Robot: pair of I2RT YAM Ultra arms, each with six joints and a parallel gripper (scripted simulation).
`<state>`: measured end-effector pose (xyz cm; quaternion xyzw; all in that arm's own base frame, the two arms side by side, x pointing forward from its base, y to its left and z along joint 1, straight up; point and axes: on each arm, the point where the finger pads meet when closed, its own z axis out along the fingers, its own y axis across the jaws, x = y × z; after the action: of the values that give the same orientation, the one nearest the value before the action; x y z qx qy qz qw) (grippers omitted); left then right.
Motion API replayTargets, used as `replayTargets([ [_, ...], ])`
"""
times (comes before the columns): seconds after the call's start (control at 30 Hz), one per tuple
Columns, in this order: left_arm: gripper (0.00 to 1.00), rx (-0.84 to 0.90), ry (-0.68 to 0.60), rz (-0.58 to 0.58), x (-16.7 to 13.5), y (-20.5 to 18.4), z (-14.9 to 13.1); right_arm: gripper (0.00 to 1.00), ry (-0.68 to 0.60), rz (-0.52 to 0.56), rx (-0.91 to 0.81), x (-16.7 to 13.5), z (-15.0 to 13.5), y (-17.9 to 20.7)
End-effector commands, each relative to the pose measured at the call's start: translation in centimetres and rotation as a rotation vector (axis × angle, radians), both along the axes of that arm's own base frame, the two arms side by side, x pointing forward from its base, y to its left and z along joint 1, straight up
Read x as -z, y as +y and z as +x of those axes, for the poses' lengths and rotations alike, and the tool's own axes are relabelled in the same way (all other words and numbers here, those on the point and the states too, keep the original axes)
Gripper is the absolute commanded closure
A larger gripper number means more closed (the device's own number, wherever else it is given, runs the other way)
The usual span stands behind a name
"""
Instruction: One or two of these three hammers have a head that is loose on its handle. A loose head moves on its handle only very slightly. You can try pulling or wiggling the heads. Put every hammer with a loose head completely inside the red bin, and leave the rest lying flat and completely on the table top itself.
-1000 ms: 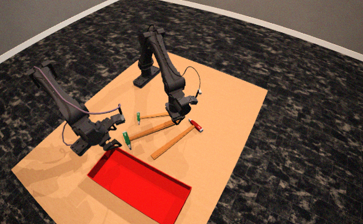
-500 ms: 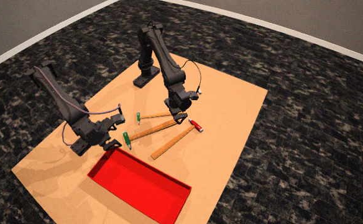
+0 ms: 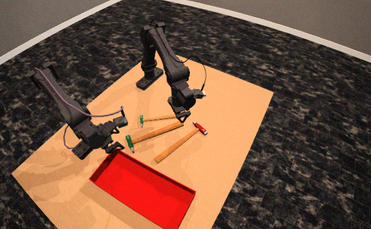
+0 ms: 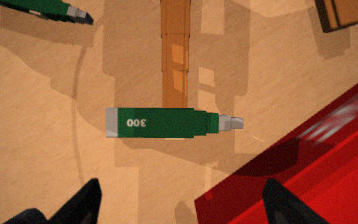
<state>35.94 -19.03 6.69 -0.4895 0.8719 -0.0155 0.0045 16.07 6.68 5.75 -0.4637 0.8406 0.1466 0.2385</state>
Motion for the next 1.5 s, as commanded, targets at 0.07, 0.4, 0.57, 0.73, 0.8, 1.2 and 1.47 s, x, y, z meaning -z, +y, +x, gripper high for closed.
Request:
replayTargets([
  [0.07,0.34,0.048,-0.030,0.007,-0.1,0.0,0.8,0.23,0.000,0.047,0.011,-0.1,-0.3,0.6],
  [0.4,0.54,0.226,-0.041,0.017,2.9,4.8,0.0,0.63,0.051,0.210,-0.350,-3.5,-0.8,7.8],
  [0.57,0.54,0.243,-0.024,0.021,3.7,6.1,-0.8,0.63,0.066,0.110,-0.571,-2.8,-1.1,10.9],
  [0.73,0.54,0.249,-0.016,0.024,4.0,6.7,-1.2,0.63,0.061,-0.007,-0.717,-1.7,-1.5,12.7],
  [0.8,0.54,0.249,-0.010,0.025,4.2,7.0,-1.4,0.63,0.052,-0.091,-0.802,-0.9,-1.8,13.8],
  [1.2,0.54,0.247,-0.006,0.026,4.3,7.1,-1.6,0.63,-0.020,-0.460,-1.115,2.1,-3.3,16.9],
  [1.47,0.54,0.247,0.004,0.028,4.3,7.1,-1.8,0.63,-0.084,-0.602,-1.257,3.2,-4.7,18.8],
])
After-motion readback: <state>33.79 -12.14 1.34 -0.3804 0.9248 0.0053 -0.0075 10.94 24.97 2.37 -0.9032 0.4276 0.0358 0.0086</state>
